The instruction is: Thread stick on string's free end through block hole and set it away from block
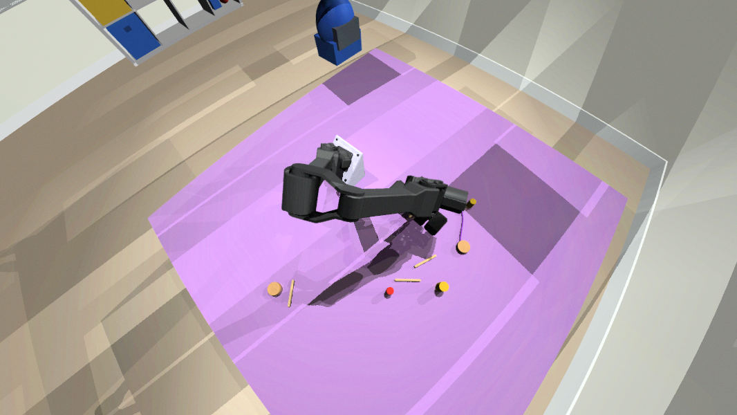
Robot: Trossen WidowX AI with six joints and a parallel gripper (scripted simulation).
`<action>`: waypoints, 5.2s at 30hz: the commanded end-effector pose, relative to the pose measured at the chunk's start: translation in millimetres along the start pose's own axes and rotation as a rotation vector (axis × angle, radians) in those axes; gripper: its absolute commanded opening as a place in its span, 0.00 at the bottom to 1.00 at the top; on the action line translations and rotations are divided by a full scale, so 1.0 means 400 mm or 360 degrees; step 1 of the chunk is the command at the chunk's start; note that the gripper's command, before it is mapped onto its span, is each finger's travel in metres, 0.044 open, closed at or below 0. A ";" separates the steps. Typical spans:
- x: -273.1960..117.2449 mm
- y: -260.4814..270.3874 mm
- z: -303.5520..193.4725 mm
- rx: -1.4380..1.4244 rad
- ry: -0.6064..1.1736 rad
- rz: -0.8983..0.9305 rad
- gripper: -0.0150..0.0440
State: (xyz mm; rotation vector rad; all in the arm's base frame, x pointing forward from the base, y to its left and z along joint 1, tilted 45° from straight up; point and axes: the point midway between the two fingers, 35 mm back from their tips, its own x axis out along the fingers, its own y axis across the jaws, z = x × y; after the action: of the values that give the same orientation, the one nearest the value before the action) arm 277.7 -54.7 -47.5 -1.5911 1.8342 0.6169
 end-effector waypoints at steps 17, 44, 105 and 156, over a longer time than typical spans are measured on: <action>0.003 0.002 -0.001 -0.0001 0.0001 0.0002 0.25; 0.011 -0.002 -0.013 -0.0016 -0.0158 -0.0028 0.25; 0.013 0.003 -0.155 -0.0016 -0.0154 -0.0063 0.25; 0.036 0.001 -0.264 -0.0003 -0.0151 0.0003 0.25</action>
State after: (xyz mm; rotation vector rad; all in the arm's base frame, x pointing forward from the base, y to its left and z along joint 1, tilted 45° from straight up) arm 259.5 -133.2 14.1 -1.5410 1.7578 0.7001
